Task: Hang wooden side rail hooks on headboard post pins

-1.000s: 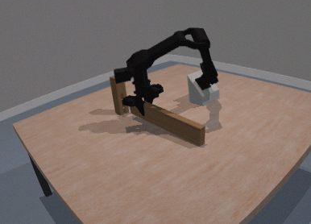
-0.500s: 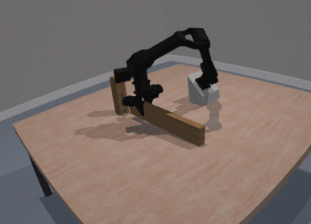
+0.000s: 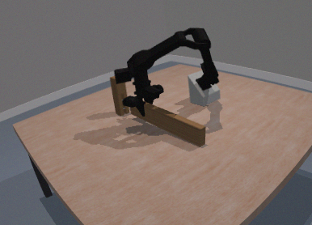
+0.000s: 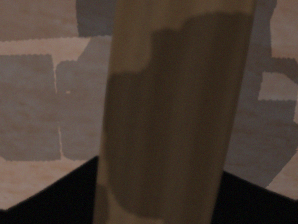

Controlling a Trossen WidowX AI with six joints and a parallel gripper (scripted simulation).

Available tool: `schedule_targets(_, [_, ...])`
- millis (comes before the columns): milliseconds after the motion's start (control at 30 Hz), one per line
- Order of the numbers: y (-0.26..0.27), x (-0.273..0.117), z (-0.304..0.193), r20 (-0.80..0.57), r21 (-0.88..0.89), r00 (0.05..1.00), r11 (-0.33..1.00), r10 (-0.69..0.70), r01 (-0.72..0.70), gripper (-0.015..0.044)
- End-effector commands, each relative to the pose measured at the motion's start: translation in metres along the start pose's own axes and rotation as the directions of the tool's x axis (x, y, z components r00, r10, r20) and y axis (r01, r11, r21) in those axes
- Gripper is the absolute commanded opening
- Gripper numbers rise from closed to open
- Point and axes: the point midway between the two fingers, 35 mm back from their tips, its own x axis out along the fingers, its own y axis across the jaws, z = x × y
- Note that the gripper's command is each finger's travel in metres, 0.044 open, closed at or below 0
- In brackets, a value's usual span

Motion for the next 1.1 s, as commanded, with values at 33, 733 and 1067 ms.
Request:
schedule_targets(33, [0.0010,-0.0029,-0.0036,-0.007,-0.006,1.000,1.000,-0.006,0.006,0.0000])
schedule_targets(733, [0.0014,-0.0029,-0.0056,-0.007,-0.006,1.000,1.000,-0.006,0.006,0.0000])
schedule_targets(1067, [0.0008,-0.0036,-0.0064,-0.007,-0.006,1.000,1.000,-0.006,0.006,0.0000])
